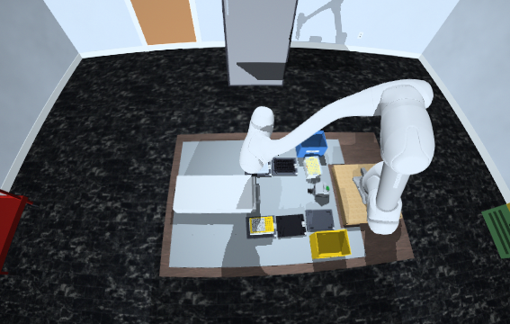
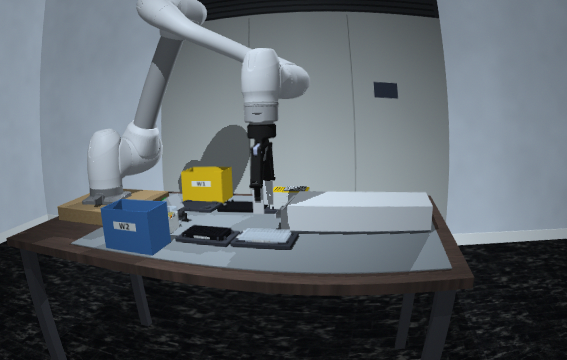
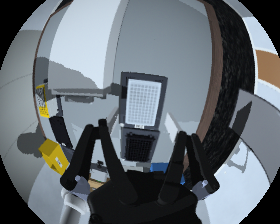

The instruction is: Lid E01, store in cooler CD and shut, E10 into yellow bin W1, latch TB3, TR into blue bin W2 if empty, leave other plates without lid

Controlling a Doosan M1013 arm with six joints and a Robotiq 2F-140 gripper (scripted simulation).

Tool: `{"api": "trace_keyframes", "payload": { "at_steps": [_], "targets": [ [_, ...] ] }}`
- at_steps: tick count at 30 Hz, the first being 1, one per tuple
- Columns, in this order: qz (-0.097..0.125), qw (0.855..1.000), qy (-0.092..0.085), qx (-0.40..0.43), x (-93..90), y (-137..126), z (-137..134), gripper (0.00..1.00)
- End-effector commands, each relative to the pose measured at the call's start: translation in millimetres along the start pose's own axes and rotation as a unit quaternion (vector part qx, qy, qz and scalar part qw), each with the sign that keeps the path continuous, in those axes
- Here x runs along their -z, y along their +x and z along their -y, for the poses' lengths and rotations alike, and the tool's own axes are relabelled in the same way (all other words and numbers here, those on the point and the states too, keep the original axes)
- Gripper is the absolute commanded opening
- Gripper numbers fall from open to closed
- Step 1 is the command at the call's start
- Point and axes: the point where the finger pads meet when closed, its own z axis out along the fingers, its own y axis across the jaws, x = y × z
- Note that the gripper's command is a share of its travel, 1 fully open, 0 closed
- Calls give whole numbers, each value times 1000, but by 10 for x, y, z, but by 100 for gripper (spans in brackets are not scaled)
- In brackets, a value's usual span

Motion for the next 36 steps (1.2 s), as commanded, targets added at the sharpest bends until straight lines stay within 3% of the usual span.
{"api": "trace_keyframes", "payload": {
  "at_steps": [1, 36],
  "targets": [
    [0, 1000, 0, 0, -33, 0, 0, 66],
    [0, 1000, 0, 0, -447, 0, 0, 66]
  ]
}}
